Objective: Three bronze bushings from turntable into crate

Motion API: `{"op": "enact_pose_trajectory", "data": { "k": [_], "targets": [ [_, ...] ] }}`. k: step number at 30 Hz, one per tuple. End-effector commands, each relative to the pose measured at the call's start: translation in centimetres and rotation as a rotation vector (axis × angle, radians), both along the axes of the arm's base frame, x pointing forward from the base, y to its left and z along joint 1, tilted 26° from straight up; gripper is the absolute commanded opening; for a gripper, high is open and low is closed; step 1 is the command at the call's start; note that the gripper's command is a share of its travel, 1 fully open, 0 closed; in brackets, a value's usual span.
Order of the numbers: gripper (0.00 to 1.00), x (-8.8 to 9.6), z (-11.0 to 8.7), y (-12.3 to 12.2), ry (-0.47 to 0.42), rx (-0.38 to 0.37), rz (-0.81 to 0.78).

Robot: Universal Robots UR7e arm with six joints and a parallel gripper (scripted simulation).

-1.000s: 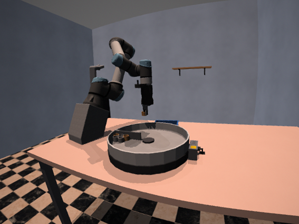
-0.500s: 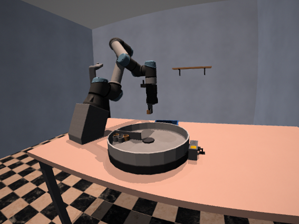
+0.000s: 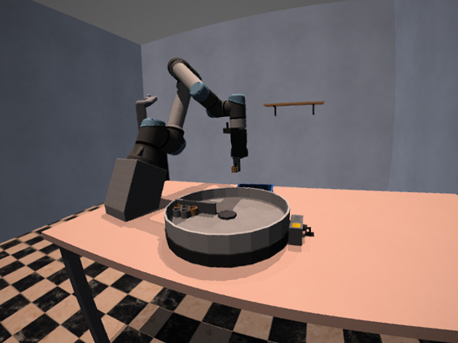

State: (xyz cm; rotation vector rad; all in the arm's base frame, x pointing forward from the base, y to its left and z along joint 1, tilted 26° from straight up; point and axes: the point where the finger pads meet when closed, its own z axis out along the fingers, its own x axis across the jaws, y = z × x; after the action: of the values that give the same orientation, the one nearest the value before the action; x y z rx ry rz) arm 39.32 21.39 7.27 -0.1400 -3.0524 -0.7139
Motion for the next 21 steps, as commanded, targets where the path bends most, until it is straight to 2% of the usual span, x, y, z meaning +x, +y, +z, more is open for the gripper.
{"op": "enact_pose_trajectory", "data": {
  "k": [1,6,11,21],
  "targets": [
    [0.00,0.1,0.2,0.3,0.000,-0.002,-0.001],
    [0.00,0.1,0.2,0.3,0.000,-0.002,-0.001],
    [0.00,0.8,2.5,5.1,0.000,-0.002,-0.001],
    [0.00,0.8,2.5,5.1,0.000,-0.002,-0.001]
  ]
}}
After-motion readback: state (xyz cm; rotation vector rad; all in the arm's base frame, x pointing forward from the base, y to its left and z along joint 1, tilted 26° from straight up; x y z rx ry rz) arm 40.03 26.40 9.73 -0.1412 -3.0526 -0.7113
